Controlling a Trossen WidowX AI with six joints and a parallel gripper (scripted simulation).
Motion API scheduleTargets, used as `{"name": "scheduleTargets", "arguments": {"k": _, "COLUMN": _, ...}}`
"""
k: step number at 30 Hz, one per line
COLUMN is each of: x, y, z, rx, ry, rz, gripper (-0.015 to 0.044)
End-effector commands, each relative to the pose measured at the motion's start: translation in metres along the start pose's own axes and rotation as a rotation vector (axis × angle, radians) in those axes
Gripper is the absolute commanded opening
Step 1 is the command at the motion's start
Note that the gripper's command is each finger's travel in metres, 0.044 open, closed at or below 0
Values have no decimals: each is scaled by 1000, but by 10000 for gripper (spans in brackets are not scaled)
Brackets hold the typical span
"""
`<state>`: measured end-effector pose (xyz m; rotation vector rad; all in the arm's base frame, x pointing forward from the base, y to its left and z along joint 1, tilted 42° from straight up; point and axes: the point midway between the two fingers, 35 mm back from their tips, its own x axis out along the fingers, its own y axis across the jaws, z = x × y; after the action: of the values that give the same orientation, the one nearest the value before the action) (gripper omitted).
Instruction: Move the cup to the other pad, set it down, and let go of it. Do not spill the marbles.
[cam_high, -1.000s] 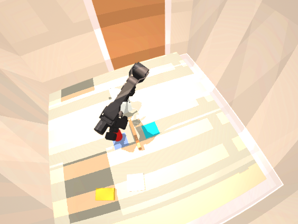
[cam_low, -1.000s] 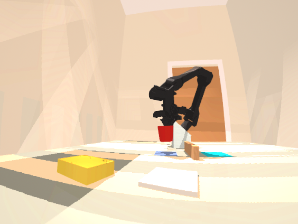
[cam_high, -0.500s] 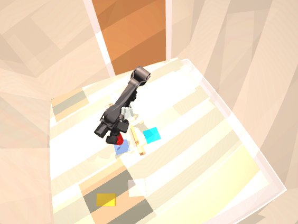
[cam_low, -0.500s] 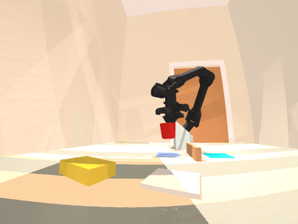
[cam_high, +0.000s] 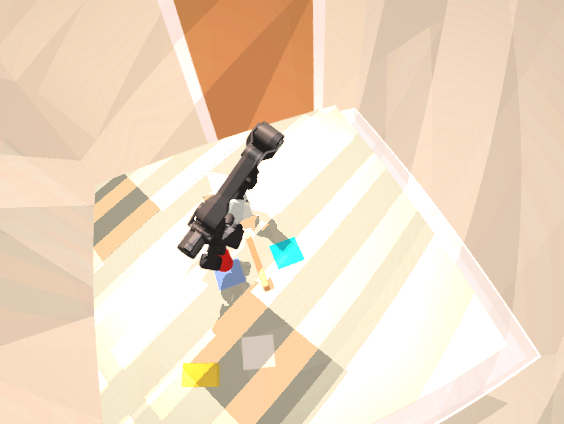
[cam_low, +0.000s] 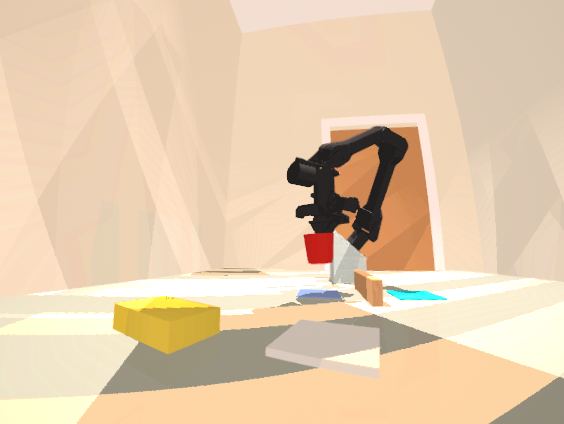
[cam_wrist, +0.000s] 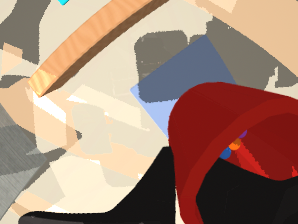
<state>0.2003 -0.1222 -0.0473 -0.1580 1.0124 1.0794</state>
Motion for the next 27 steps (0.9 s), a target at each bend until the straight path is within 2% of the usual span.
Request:
{"name": "scheduleTargets", "arguments": {"k": 1, "x": 0, "y": 1, "z": 2, "rx": 1, "ry": 0, "rz": -1, "gripper": 0}}
{"name": "scheduleTargets", "arguments": {"k": 27, "x": 0, "y": 26, "z": 48, "rx": -3, "ry": 3, "rz": -1, "gripper": 0}}
